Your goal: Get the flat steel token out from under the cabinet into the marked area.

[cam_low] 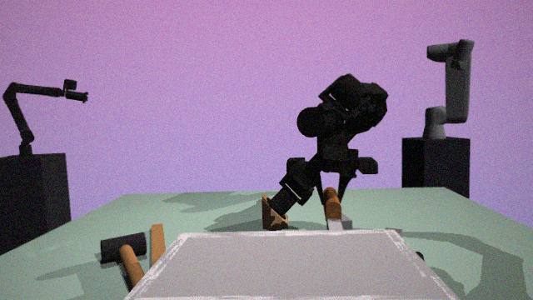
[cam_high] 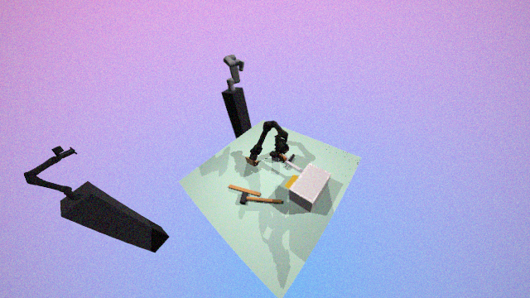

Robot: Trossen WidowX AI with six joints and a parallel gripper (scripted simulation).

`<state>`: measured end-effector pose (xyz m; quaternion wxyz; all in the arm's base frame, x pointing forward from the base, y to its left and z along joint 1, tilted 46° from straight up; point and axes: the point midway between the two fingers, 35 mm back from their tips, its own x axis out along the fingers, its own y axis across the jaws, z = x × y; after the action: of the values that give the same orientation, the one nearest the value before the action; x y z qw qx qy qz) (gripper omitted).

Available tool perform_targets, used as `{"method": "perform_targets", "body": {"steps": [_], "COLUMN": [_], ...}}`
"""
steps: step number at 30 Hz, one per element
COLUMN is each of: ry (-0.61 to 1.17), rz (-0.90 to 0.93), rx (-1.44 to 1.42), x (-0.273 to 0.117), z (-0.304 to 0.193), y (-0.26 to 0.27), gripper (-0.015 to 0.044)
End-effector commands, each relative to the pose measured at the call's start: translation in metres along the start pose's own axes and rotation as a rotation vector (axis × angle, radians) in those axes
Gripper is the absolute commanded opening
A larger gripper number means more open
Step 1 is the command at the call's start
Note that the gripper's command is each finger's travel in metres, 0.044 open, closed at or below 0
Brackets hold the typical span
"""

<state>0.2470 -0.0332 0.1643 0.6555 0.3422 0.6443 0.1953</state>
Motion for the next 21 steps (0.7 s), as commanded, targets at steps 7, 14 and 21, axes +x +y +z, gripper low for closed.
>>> {"method": "perform_targets", "body": {"steps": [7, 14, 21], "ry": [-0.126, -0.123, -0.117], "rz": [-0.023, -0.022, -0.018], "rx": [-0.009, -0.009, -0.009], "x": [-0.029, -0.030, -0.029], "z": [0.005, 0.005, 0.004], "y": [0.006, -0.004, -0.014], "gripper": [0.0000, 0.0000, 0.0000]}}
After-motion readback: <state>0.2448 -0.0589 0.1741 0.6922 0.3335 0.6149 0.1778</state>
